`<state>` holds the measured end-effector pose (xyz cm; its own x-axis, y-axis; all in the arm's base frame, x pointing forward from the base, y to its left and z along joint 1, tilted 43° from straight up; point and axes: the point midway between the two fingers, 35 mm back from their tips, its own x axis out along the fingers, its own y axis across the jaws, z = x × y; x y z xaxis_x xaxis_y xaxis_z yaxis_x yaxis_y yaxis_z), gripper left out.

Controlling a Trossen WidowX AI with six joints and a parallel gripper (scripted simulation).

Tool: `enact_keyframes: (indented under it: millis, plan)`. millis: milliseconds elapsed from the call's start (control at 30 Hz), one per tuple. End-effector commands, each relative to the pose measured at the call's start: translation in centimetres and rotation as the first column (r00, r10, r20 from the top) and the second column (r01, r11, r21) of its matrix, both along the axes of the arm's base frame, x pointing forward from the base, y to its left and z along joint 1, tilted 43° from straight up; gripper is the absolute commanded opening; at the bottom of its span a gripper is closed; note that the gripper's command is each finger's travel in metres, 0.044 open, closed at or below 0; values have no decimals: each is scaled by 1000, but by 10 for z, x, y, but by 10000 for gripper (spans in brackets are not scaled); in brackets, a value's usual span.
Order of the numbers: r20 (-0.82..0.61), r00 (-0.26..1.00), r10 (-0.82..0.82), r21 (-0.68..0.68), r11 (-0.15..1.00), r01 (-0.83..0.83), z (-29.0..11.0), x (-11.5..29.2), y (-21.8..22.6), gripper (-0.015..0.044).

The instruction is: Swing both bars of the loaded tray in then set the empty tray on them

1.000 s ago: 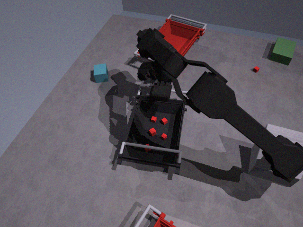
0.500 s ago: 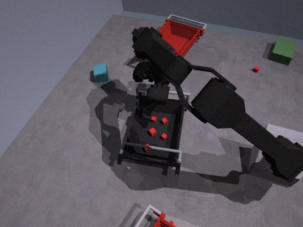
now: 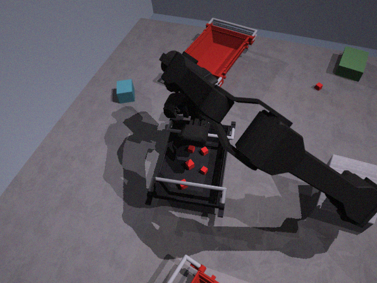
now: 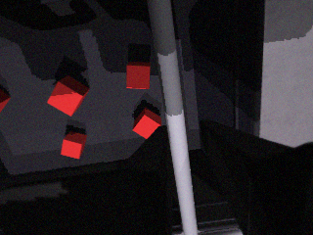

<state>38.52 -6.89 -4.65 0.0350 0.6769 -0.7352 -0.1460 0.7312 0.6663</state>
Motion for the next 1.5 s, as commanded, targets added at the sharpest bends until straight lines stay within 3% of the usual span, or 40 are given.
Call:
enact_keyframes:
  millis: [0, 867, 1000, 1467]
  plan:
    - [13, 1000, -5, -10, 1000, 6, 13, 3, -17, 87]
    - [10, 1000, -13, -5, 1000, 13, 19, 1, -24, 87]
    - [10, 1000, -13, -5, 1000, 13, 19, 1, -24, 0]
    - [14, 1000, -11, -7, 1000, 11, 20, 2, -25, 0]
